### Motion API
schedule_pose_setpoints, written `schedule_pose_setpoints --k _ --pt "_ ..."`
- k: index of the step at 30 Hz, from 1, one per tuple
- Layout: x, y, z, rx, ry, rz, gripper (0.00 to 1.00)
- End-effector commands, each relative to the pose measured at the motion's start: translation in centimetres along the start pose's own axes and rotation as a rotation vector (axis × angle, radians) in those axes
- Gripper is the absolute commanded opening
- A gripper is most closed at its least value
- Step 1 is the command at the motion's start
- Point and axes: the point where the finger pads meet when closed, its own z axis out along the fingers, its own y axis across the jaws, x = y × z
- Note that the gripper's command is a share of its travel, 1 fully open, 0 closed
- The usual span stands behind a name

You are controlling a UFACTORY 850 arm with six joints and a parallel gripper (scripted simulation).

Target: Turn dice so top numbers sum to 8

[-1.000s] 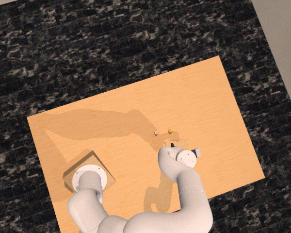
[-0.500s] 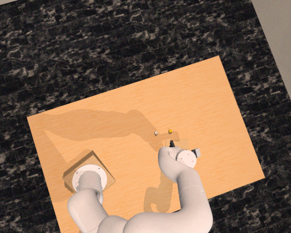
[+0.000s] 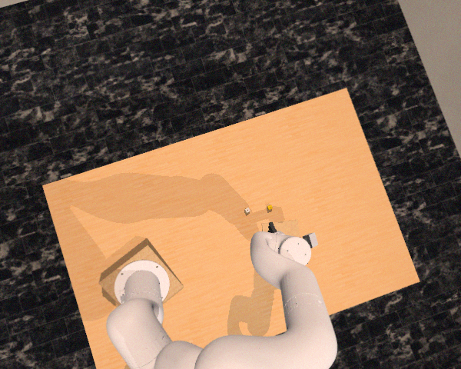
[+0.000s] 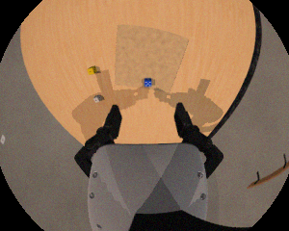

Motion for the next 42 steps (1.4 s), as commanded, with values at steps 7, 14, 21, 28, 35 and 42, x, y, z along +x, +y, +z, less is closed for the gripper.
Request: schedule_pose_setpoints --k 7,14,21,28,35,42 --pt "0.5 -0.7 0.0 0.001 0.001 -0.189 1.0" --pt "1.1 -1.9 0.2 0.001 0.001 -0.497 1.0" --pt "1.5 -2.9 0.4 0.001 0.001 -0.77 1.0" --pt "1.9 -3.8 0.5 0.001 0.001 -1.003 1.0" --pt "2.4 -5.0 0.7 0.001 0.002 -1.308 1.0" --pt "2.8 -6.1 0.9 0.001 0.002 -1.57 1.0"
